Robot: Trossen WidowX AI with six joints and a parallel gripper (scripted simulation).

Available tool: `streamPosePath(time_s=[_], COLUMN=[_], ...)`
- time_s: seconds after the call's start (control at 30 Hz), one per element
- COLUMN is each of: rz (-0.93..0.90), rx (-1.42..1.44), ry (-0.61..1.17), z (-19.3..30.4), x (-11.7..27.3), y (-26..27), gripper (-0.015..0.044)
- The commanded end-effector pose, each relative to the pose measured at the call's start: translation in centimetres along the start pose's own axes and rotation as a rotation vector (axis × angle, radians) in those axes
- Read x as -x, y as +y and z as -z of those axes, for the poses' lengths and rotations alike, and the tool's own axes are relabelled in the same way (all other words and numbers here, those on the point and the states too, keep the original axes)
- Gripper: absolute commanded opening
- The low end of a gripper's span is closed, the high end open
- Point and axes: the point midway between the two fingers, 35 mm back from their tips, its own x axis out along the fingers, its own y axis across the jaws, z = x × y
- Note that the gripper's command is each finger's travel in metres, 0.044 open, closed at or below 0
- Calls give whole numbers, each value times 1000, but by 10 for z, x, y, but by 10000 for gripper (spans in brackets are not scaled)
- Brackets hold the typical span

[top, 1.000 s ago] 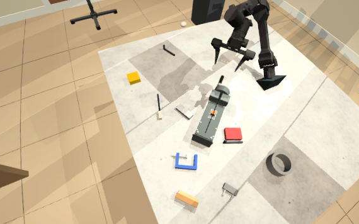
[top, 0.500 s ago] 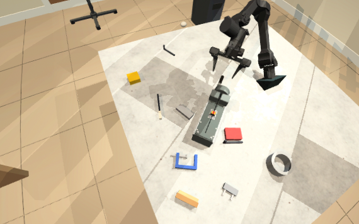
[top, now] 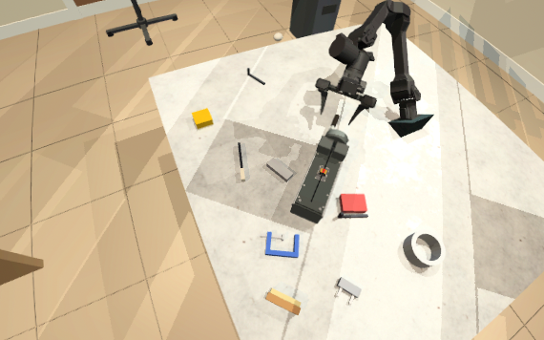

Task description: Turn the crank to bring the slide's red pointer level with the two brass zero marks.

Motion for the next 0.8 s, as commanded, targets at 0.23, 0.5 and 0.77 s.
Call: streamPosePath(time_s=[0.23, 0.5, 0.77], rz=[-6, -5, -4], rx=[7, 8, 8], ry=[1, 1, 1], z=[13, 23, 33], x=[-14, -23, -31], y=[2, 2, 3], gripper=[440, 440, 440])
